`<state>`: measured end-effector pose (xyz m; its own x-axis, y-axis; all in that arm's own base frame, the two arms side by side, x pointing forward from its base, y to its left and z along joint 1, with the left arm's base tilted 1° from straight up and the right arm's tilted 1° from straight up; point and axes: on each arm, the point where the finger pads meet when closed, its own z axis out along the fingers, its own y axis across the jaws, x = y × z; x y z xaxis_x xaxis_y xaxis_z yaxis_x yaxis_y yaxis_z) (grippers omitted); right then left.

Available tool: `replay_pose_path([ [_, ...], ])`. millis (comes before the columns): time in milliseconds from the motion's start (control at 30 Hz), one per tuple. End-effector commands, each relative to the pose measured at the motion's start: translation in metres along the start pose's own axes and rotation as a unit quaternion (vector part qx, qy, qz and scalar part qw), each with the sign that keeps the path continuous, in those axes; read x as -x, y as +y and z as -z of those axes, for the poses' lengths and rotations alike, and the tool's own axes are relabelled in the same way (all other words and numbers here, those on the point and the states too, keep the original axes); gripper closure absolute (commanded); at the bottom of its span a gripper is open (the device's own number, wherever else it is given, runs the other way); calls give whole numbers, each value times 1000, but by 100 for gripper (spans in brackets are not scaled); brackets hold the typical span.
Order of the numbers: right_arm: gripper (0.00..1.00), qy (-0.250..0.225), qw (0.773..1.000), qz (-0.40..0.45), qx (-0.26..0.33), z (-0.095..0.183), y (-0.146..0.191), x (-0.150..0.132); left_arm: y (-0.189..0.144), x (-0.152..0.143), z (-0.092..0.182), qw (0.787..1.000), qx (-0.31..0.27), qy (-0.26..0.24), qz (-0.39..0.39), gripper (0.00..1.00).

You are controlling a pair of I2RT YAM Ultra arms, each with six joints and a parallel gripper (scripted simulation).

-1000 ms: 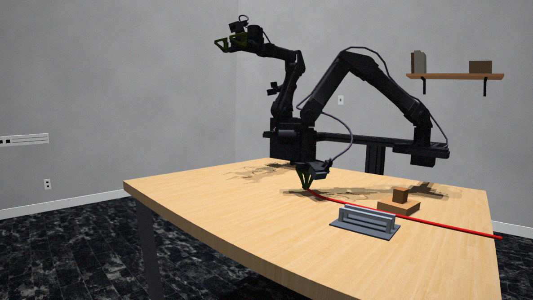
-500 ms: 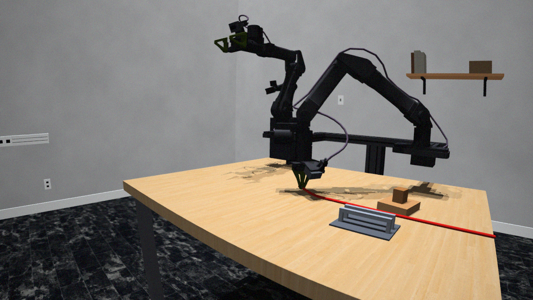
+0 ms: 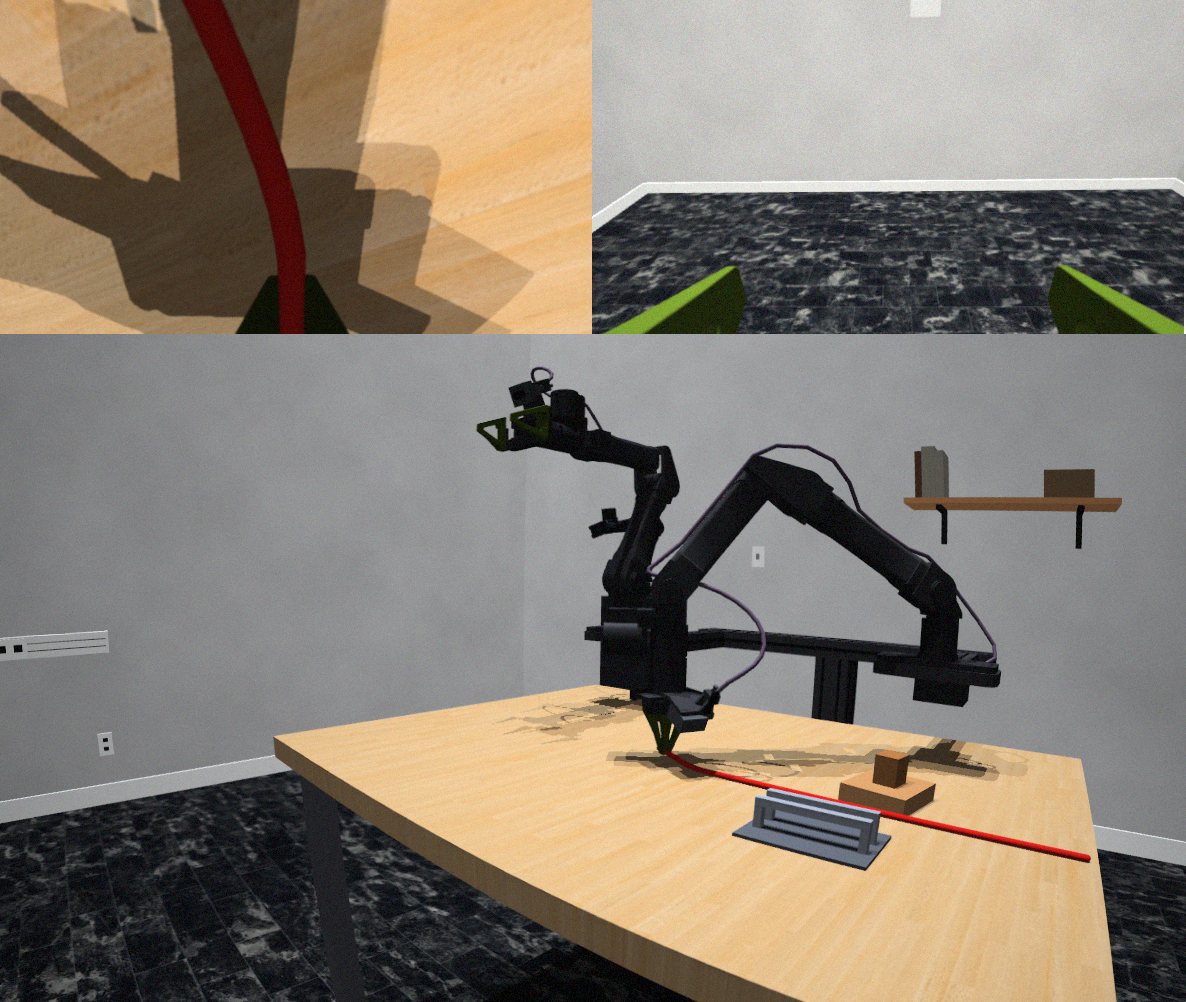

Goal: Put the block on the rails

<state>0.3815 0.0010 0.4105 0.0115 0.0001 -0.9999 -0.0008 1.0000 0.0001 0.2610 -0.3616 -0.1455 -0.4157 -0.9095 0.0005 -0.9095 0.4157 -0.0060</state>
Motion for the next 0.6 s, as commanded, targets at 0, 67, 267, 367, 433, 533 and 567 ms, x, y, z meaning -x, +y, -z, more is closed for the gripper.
replay_pose_path([
  [0,0,-51,999,3,9,13,5,41,-6,-14,9,1000,-7,6,-7,91],
  [67,0,-51,999,3,9,13,5,41,-7,-16,9,1000,-6,6,-9,91],
  [267,0,-51,999,3,9,13,5,41,-8,-18,7,1000,-6,4,-11,91],
  [367,0,-51,999,3,9,13,5,41,-9,-23,8,1000,-7,8,-14,91],
  [433,0,-51,999,3,9,13,5,41,-10,-24,8,1000,-7,7,-14,91],
  [533,0,-51,999,3,9,13,5,41,-12,-26,8,1000,-7,6,-16,91],
  [567,0,-51,999,3,9,13,5,41,-12,-28,8,1000,-7,7,-17,91],
])
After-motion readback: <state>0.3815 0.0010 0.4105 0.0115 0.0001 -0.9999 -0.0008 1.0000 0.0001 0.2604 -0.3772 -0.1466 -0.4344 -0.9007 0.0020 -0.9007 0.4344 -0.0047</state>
